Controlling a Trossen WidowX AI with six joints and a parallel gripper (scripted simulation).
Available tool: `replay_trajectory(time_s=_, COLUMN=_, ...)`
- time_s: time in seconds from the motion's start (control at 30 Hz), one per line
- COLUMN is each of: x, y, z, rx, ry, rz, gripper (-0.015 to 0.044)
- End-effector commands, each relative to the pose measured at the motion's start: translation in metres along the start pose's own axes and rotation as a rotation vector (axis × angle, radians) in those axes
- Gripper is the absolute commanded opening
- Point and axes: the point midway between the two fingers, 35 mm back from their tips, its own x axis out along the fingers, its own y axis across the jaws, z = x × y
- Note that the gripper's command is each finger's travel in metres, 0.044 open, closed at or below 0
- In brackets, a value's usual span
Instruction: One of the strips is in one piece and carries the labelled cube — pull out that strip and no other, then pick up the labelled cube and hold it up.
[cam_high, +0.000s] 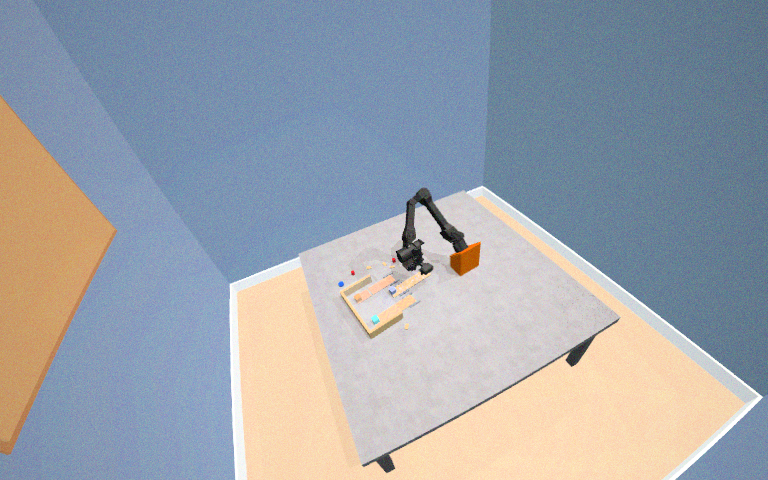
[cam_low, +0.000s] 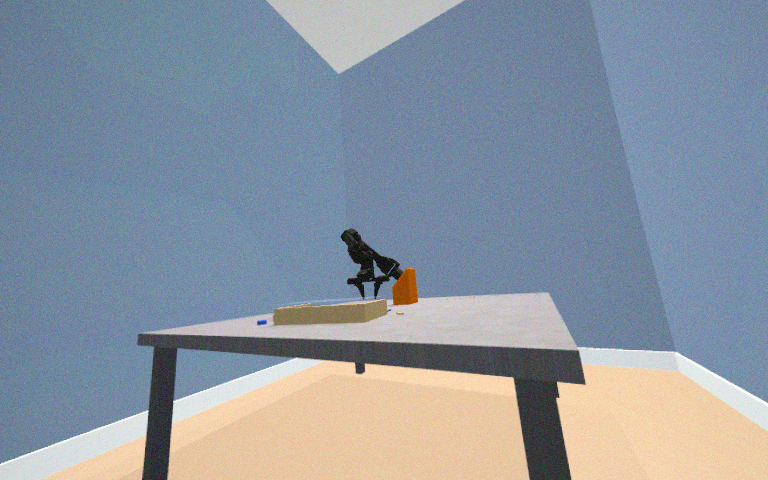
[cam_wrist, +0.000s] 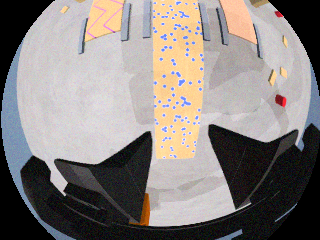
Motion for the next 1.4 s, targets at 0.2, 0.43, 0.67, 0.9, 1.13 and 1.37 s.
replay_trajectory(time_s=0.2, x=-0.004, y=-0.006, z=0.037, rx=-0.004, ry=-0.005, rz=-0.001, gripper=0.044)
replay_trajectory(time_s=0.43, x=-0.007, y=-0.01, z=0.063, rx=-0.003, ry=-0.006, rz=-0.001, gripper=0.044)
replay_trajectory(time_s=0.67, x=-0.01, y=-0.013, z=0.089, rx=-0.002, ry=-0.007, rz=-0.001, gripper=0.044)
replay_trajectory(time_s=0.9, x=-0.014, y=-0.017, z=0.115, rx=-0.001, ry=-0.007, rz=-0.001, gripper=0.044)
replay_trajectory(time_s=1.13, x=-0.018, y=-0.023, z=0.142, rx=0.0, ry=-0.008, rz=-0.001, gripper=0.044)
replay_trajectory(time_s=1.37, x=-0.023, y=-0.028, z=0.168, rx=0.001, ry=-0.009, rz=-0.001, gripper=0.044)
